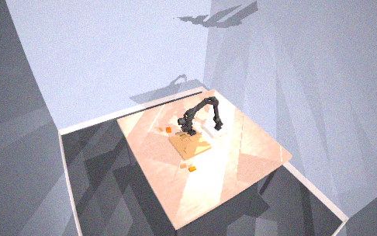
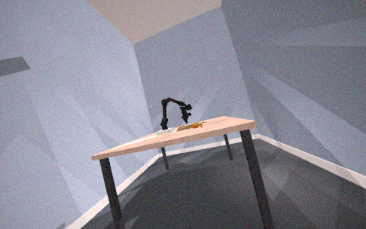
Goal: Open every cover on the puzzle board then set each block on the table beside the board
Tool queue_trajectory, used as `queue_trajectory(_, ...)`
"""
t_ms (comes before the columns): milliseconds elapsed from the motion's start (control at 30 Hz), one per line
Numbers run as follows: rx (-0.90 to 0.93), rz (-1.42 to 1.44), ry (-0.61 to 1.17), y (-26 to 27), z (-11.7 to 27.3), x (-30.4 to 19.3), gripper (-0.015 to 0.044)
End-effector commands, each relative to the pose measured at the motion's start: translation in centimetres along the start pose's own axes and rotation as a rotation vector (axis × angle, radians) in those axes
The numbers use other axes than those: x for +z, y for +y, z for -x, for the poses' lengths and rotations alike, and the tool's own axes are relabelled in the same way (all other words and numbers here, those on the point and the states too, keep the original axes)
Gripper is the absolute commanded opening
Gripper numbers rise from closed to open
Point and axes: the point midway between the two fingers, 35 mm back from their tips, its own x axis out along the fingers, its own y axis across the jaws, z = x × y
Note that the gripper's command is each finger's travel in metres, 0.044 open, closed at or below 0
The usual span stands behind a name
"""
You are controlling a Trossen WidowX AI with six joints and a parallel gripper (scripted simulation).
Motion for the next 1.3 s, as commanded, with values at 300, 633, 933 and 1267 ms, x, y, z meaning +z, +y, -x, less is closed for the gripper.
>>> queue_trajectory(300,-0.004,0.004,0.004,-0.1,-1.4,-0.1,0.0000)
queue_trajectory(633,-0.004,0.004,0.004,-0.1,-2.4,-0.2,0.0000)
queue_trajectory(933,-0.004,0.004,0.004,-0.1,-2.8,0.0,0.0000)
queue_trajectory(1267,-0.004,0.004,0.003,-0.1,-2.7,1.0,0.0000)
